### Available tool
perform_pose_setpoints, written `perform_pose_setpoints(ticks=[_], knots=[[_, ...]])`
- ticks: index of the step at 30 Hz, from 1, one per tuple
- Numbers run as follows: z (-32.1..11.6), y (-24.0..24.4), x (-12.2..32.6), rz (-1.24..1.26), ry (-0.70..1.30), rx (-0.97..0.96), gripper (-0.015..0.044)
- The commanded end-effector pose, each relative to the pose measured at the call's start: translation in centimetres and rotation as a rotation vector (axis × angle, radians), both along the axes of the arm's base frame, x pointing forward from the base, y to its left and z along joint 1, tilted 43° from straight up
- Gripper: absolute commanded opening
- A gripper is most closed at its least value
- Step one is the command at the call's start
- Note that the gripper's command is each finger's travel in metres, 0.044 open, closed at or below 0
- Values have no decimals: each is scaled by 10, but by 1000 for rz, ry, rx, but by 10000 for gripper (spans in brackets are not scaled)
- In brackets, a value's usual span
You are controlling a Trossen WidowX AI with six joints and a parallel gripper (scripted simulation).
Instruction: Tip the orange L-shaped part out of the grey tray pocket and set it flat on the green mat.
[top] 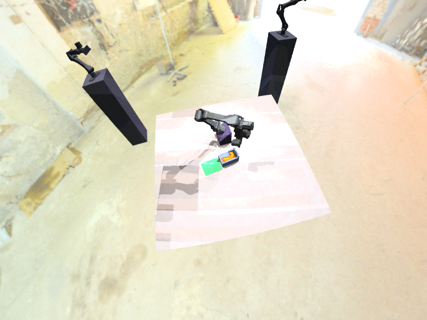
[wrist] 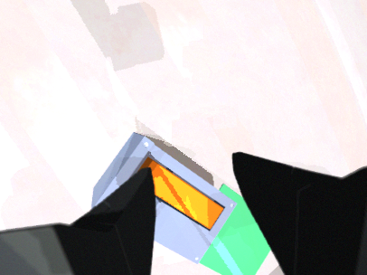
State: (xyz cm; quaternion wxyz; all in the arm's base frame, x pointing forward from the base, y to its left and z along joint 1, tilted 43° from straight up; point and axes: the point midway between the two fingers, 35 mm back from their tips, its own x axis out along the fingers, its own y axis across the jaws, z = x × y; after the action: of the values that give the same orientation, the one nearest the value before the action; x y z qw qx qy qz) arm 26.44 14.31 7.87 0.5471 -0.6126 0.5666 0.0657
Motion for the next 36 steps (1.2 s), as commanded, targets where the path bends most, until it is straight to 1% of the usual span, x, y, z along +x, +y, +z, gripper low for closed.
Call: perform_pose_setpoints(ticks=[1,4,22,25,31,36], knots=[[-46,-55,-17,-722,-263,136,180],[-52,-64,-21,-840,-315,142,180],[-52,-64,-21,-840,-315,142,180],[-63,-73,-20,-840,-315,143,180],[-105,-113,-20,-840,-317,140,180],[-106,-114,-21,-840,-317,140,180]])
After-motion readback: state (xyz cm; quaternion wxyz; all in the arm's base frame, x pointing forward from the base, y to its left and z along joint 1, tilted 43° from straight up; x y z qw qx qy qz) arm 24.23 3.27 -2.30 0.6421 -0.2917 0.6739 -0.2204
